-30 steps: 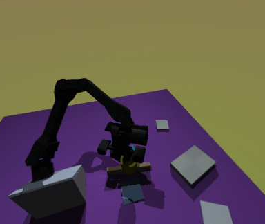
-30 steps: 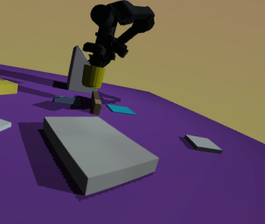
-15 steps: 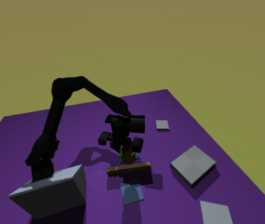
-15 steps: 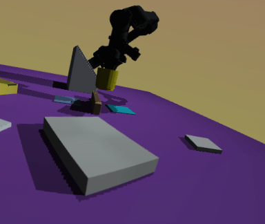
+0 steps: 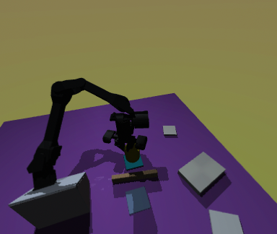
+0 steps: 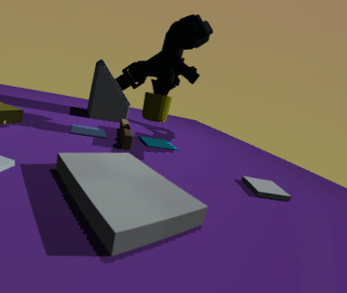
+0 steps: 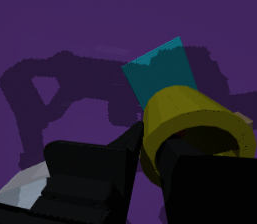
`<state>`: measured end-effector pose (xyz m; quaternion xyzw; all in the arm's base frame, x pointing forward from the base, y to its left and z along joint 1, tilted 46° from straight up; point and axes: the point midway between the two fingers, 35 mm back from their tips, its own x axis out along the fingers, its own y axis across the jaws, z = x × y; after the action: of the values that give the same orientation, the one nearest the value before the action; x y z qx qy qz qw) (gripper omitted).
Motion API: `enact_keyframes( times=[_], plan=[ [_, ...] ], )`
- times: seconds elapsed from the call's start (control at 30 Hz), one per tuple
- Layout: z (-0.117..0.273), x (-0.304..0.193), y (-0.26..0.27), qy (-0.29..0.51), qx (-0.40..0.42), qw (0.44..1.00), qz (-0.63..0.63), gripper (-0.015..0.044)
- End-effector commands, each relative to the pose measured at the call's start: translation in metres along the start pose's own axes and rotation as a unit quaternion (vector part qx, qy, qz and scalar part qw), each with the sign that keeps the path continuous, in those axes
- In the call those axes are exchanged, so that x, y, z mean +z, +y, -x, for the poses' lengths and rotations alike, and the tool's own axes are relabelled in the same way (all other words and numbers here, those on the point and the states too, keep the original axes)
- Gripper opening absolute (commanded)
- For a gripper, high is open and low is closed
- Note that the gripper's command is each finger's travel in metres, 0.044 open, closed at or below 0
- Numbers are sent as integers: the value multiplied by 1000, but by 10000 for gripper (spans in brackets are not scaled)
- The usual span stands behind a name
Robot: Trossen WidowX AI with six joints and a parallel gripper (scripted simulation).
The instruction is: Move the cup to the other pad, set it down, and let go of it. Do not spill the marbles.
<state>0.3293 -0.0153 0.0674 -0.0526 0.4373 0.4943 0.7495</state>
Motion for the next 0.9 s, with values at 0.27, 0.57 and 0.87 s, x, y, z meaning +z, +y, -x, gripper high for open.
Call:
enact_keyframes(
  times=[0.27, 0.57, 0.87],
  plan=[
    [0, 23, 10, -4, 0, 1000, -1, 0],
    [-14, 24, 10, -4, 0, 1000, -1, 0],
    [-28, 24, 10, -4, 0, 1000, -1, 0]
  ],
)
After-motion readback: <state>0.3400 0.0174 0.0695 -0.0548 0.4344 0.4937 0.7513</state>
